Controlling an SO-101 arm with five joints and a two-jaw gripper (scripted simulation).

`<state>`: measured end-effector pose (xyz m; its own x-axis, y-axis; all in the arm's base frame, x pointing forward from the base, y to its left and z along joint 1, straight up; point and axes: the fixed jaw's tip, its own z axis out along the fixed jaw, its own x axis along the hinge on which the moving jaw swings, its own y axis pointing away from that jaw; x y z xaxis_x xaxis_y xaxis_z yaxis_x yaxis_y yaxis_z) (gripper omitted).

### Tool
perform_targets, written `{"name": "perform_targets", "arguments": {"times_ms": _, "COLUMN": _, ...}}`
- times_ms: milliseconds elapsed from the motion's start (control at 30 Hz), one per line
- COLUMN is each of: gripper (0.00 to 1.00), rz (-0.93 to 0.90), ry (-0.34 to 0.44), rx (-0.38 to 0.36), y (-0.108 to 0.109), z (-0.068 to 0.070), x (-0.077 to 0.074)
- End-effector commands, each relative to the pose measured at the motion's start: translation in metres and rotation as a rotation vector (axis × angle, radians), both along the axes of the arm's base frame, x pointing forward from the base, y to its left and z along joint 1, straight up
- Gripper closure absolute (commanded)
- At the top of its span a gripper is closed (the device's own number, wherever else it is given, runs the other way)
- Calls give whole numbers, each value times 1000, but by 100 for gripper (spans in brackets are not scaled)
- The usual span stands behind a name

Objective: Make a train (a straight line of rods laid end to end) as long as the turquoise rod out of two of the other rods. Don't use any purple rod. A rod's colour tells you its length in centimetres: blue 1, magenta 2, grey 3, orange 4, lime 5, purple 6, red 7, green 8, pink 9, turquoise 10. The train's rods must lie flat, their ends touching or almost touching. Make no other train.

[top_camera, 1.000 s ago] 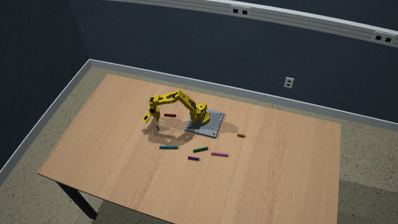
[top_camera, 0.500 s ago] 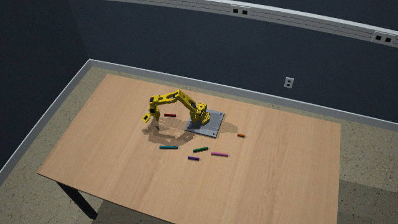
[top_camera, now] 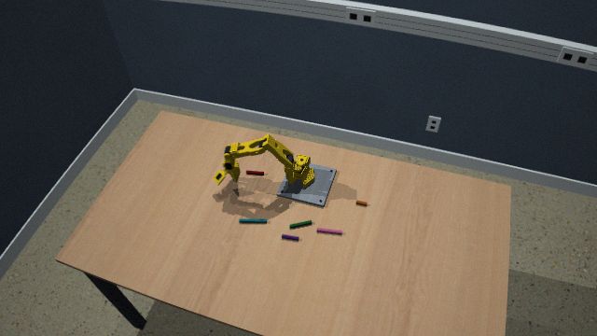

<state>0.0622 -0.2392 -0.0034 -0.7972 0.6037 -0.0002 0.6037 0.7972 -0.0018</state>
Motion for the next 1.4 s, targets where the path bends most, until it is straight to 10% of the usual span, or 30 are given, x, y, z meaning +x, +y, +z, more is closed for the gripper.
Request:
{"name": "perform_targets", "arguments": {"times_ms": 0, "gripper": 94, "rz": -14, "ry": 8, "rx": 41, "y": 6, "z": -8, "x": -2}}
{"name": "perform_targets", "arguments": {"times_ms": 1367, "gripper": 100, "rz": -14, "ry": 8, "rx": 41, "y": 6, "z": -7, "x": -2}}
